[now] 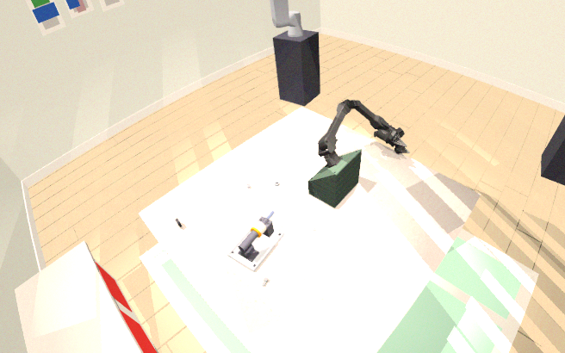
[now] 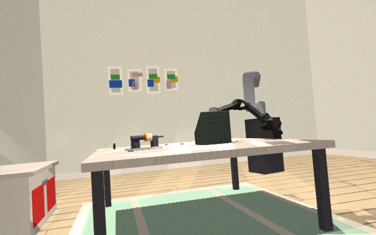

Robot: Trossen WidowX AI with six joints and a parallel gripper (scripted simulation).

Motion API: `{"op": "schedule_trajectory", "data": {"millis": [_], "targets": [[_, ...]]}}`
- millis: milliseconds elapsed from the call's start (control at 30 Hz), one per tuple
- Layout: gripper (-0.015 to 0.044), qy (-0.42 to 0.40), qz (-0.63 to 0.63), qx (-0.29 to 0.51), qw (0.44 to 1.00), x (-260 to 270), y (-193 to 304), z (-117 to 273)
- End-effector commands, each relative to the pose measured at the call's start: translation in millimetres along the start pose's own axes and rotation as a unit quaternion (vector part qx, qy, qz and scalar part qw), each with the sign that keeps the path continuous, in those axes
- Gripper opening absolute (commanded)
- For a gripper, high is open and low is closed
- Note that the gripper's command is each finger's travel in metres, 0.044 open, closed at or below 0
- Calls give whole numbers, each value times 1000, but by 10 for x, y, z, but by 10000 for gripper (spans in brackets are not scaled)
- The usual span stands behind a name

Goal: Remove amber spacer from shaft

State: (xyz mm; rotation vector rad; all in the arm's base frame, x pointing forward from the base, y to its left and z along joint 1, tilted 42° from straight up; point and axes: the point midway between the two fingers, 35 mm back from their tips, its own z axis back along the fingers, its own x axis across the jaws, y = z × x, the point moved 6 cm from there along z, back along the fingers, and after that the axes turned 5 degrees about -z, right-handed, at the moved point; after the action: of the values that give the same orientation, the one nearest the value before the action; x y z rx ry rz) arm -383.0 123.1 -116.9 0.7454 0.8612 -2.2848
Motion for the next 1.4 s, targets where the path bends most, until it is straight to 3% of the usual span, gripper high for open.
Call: {"op": "schedule_trajectory", "data": {"millis": [0,300,600,1000,1367], "targets": [[426,1,-3,4,1000,-23,-11,-22],[440,38,-236,115,964,-1046,-395,-947],[440,105,-517,186,829,-2389,-299,-1854],[440,213,-793,198,536,-4127,719,-2472],[440,336,-916,116,188,-5320,2220,-2278]]}}
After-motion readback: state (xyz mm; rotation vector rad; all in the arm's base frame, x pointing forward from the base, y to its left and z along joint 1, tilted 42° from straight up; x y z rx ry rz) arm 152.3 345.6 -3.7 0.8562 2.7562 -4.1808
